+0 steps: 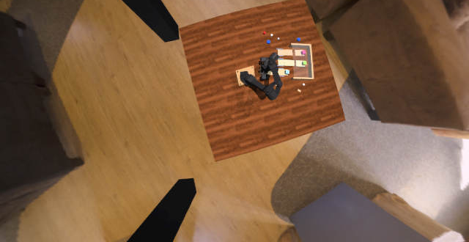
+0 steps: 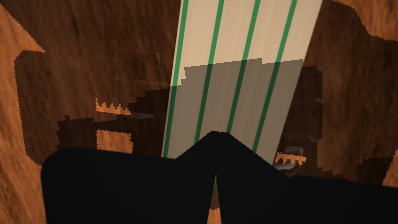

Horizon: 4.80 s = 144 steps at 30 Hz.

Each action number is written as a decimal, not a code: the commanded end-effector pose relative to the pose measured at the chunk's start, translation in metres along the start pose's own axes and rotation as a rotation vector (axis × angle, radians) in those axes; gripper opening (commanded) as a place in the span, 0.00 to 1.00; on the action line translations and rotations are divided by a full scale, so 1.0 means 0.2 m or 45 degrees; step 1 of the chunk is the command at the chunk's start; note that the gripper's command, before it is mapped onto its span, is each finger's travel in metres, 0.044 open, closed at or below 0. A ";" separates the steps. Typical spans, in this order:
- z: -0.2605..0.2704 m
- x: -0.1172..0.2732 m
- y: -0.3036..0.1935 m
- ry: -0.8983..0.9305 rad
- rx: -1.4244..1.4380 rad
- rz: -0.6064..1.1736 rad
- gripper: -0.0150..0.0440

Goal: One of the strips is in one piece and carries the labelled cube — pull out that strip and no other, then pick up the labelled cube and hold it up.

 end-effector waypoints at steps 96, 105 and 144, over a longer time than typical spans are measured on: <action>0.19 0.19 1.09 -0.016 -0.167 0.024 0.68; 0.19 0.11 1.09 -0.017 -0.167 0.024 0.68; 0.14 0.15 0.94 -0.013 -0.169 0.026 0.25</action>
Point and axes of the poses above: the point midway between the two fingers, 35 mm back from their tips, its own x axis back along the fingers, its own z axis across the jaws, y = z × x, the point moved 3 cm from there along x, back along the fingers, and after that the axes turned 14 degrees about -x, right-handed, at the moved point
